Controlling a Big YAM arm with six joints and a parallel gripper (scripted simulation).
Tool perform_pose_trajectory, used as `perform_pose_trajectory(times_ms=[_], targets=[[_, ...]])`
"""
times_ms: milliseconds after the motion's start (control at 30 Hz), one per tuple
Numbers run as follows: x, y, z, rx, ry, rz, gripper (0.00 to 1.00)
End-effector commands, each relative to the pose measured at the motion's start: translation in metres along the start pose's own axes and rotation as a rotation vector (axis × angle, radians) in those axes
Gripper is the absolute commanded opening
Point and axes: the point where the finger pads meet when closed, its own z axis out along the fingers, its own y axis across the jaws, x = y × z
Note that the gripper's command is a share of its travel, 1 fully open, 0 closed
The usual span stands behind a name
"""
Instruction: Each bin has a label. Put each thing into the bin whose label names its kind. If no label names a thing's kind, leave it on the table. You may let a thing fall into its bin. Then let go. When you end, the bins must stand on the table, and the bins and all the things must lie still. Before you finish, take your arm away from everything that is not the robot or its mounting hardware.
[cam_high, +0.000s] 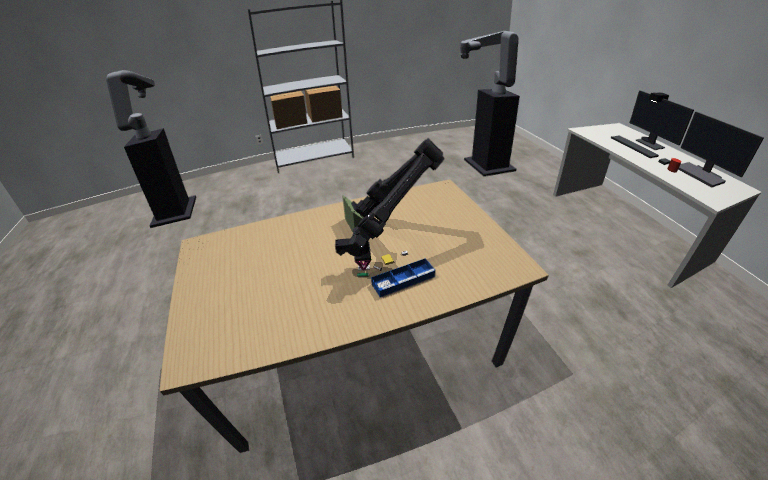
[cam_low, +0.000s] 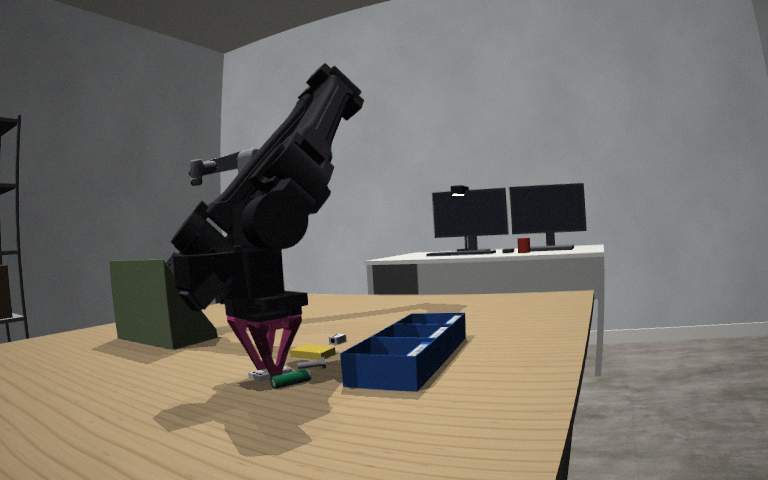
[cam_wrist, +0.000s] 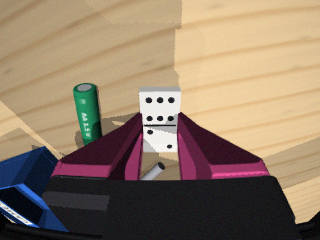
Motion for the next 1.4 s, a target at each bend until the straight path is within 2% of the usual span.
perform_pose_trajectory(times_ms=[0, 400, 433, 467, 1067, 1167, 1233, 1367], targets=[[-0.001, 0.012, -0.006, -0.026, -0.007, -0.014, 0.21], [0.000, 0.013, -0.006, -0.026, -0.007, -0.014, 0.21], [-0.002, 0.021, -0.020, -0.049, -0.009, -0.020, 0.21], [-0.001, 0.023, -0.026, -0.054, -0.013, -0.028, 0.21], [-0.001, 0.022, -0.083, -0.058, -0.020, -0.031, 0.21], [0.002, 0.022, -0.082, -0.054, -0.019, -0.036, 0.21], [0.007, 0.013, -0.070, -0.021, -0.016, -0.040, 0.21], [0.000, 0.013, -0.069, -0.030, -0.012, -0.016, 0.21]])
